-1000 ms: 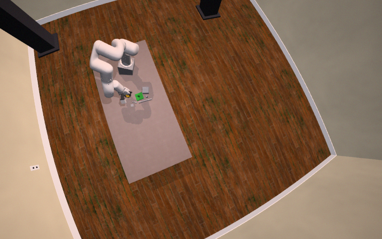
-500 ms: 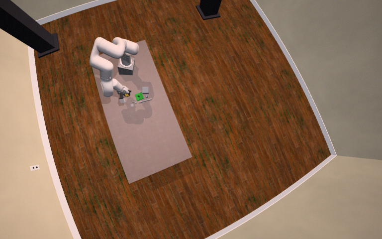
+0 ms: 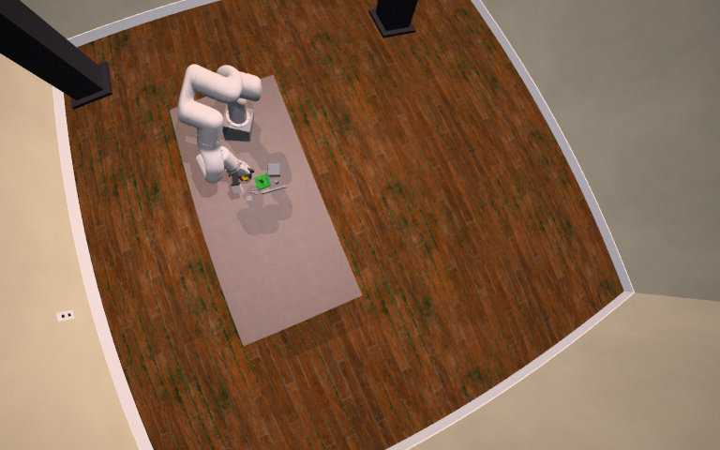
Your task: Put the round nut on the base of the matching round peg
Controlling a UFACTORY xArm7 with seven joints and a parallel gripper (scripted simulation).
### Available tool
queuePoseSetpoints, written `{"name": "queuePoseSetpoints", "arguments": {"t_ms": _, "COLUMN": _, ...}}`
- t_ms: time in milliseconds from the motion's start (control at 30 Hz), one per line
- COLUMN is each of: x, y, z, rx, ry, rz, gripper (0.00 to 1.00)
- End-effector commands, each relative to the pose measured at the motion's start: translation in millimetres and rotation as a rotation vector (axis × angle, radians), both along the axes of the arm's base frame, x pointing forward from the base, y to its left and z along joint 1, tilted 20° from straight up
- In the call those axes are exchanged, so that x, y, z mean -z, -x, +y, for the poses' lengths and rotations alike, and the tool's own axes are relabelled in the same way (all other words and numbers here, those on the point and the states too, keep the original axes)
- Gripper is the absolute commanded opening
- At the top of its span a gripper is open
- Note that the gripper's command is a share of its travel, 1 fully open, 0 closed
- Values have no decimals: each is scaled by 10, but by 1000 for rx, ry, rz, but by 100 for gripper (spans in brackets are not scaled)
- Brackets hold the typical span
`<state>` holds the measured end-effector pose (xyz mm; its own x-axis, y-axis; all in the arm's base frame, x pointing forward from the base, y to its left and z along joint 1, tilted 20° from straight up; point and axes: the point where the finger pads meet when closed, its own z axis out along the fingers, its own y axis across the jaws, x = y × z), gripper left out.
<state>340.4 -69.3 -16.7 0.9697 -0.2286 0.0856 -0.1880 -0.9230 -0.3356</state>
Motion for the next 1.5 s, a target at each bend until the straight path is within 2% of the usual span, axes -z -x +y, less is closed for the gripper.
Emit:
{"name": "queuePoseSetpoints", "arguments": {"t_ms": 0, "x": -224, "y": -221, "z": 518, "rx": -1, "ry": 4, "rz": 4, "gripper": 0}}
{"name": "queuePoseSetpoints", "arguments": {"t_ms": 67, "x": -251, "y": -239, "z": 589, "rx": -1, "ry": 3, "rz": 3, "gripper": 0}}
{"name": "queuePoseSetpoints", "arguments": {"t_ms": 633, "x": -252, "y": -240, "z": 592, "rx": -1, "ry": 3, "rz": 3, "gripper": 0}}
{"name": "queuePoseSetpoints", "arguments": {"t_ms": 800, "x": -181, "y": -264, "z": 616, "rx": 0, "ry": 3, "rz": 4, "gripper": 0}}
{"name": "queuePoseSetpoints", "arguments": {"t_ms": 1467, "x": -141, "y": -272, "z": 629, "rx": 0, "ry": 3, "rz": 4, "gripper": 0}}
